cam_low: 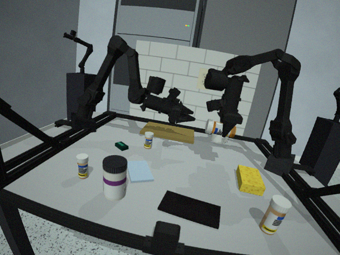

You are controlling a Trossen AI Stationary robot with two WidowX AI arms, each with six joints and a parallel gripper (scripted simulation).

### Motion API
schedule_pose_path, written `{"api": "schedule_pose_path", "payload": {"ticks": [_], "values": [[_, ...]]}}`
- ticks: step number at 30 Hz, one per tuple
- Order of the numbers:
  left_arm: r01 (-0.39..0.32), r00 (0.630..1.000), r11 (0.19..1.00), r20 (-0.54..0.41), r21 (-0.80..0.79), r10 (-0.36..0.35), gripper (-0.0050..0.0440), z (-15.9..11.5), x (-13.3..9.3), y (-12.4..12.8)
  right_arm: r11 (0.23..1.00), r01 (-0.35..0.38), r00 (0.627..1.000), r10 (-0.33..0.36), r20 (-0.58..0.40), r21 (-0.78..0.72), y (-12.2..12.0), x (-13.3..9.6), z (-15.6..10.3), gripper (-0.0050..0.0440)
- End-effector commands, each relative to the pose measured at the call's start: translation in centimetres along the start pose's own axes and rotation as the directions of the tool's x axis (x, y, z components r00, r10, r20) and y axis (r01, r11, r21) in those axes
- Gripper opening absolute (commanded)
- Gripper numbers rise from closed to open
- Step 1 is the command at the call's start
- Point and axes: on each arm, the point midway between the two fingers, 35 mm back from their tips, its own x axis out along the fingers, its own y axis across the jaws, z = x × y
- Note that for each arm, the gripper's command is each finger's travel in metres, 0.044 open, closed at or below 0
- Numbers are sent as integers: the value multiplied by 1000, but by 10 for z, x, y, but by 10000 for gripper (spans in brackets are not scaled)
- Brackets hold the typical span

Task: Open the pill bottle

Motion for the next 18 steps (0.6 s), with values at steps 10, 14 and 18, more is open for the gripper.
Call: {"api": "schedule_pose_path", "payload": {"ticks": [10, 14, 18], "values": [[89, 982, 996, 171, -25, -83, 440, -9, -2, -85, 1000, 2, 1000, -2, 3, -3, -1, -1, 0, 0], [89, 982, 996, 171, -25, -83, 440, -9, 0, -85, 1000, 2, 1000, -2, 3, -3, -1, -1, 0, 0], [89, 982, 996, 171, -25, -83, 440, -8, 7, -86, 1000, 2, 1000, -2, 3, -3, -1, -1, 0, 0]]}}
